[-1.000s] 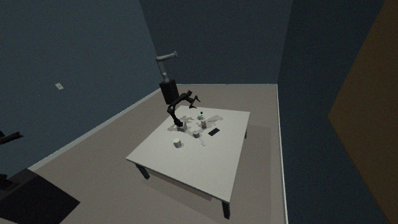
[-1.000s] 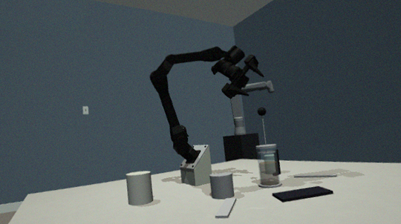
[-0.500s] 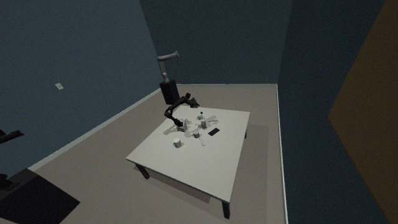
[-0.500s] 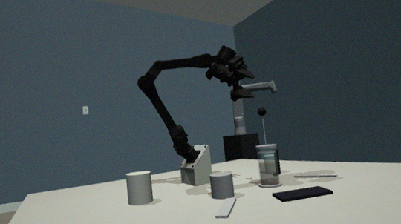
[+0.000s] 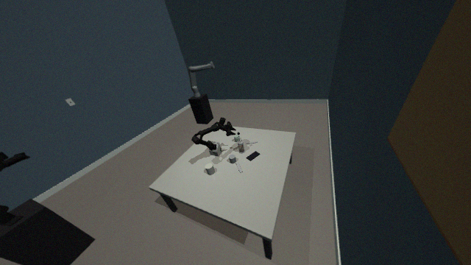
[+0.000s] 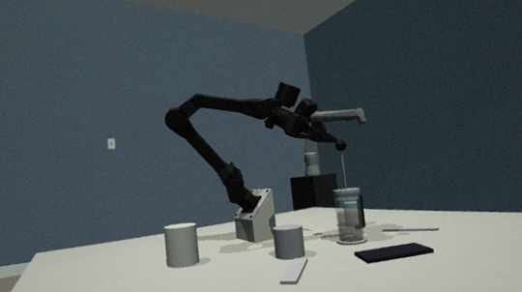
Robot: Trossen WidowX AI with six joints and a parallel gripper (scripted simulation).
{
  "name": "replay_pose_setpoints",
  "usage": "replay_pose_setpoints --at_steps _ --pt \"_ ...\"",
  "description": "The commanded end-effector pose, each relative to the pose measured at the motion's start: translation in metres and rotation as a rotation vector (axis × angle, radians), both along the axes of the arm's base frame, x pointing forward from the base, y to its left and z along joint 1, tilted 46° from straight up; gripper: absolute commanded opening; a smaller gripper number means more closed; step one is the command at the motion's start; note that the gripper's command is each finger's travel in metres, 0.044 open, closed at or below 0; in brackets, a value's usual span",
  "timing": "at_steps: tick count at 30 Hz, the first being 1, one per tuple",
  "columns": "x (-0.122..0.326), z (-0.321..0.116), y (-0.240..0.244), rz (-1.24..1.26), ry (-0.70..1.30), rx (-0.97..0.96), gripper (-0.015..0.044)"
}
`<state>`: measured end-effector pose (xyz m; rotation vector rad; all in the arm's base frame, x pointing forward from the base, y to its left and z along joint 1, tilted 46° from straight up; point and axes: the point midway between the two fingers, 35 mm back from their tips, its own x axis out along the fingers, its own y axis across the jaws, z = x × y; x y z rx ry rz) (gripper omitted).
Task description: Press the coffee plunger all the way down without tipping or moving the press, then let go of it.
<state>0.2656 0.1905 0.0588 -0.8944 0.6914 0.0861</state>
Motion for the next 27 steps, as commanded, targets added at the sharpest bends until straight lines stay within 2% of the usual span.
replay_pose_setpoints --at_steps 1,27 --pt "-0.001 0.001 -0.001 -0.013 -0.015 0.046 0.0440" --pt "0.026 -0.020 -0.008 -0.013 -0.016 0.047 0.0440"
